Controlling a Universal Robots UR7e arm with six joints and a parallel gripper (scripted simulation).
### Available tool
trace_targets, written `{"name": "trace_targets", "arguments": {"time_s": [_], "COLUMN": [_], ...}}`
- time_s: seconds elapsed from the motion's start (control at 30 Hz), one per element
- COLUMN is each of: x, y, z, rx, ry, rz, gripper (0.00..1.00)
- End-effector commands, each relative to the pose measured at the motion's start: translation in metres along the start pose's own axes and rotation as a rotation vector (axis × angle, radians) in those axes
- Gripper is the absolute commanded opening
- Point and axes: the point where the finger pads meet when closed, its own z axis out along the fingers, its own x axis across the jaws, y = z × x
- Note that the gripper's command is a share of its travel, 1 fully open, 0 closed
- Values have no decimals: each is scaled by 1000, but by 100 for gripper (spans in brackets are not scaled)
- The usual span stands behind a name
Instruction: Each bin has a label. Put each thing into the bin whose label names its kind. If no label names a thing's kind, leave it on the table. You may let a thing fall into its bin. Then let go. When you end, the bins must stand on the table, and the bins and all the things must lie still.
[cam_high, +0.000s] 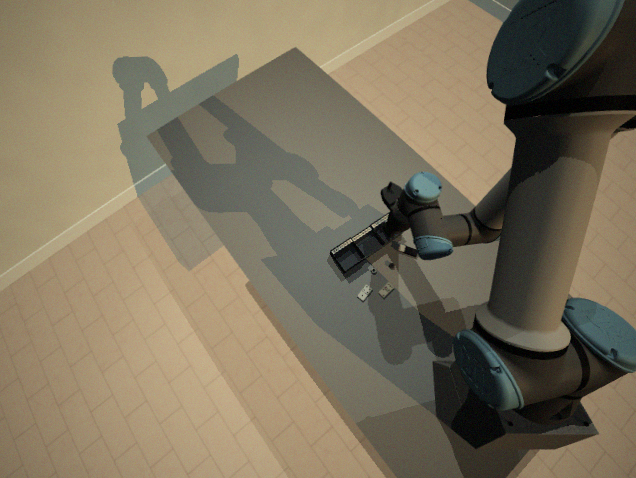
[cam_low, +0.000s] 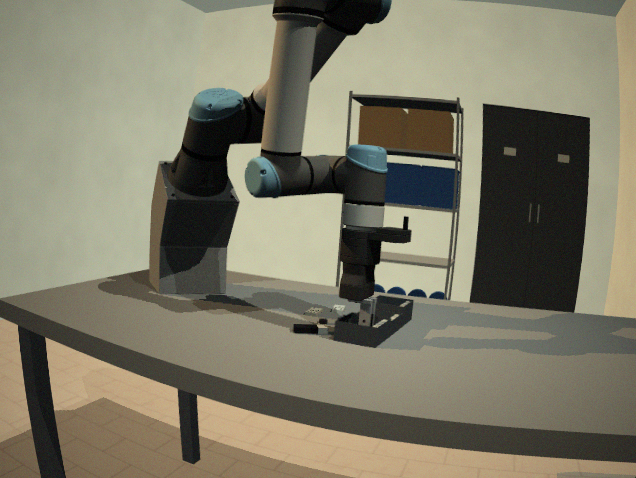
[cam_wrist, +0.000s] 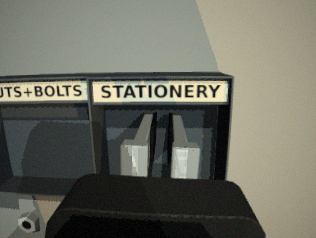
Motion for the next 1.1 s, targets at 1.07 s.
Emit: {"name": "trace_targets", "arguments": {"time_s": [1.07], "x": [0], "y": [0], "z": [-23], "rx": [1], "ry": [0], "rz": [0], "gripper": [31]}}
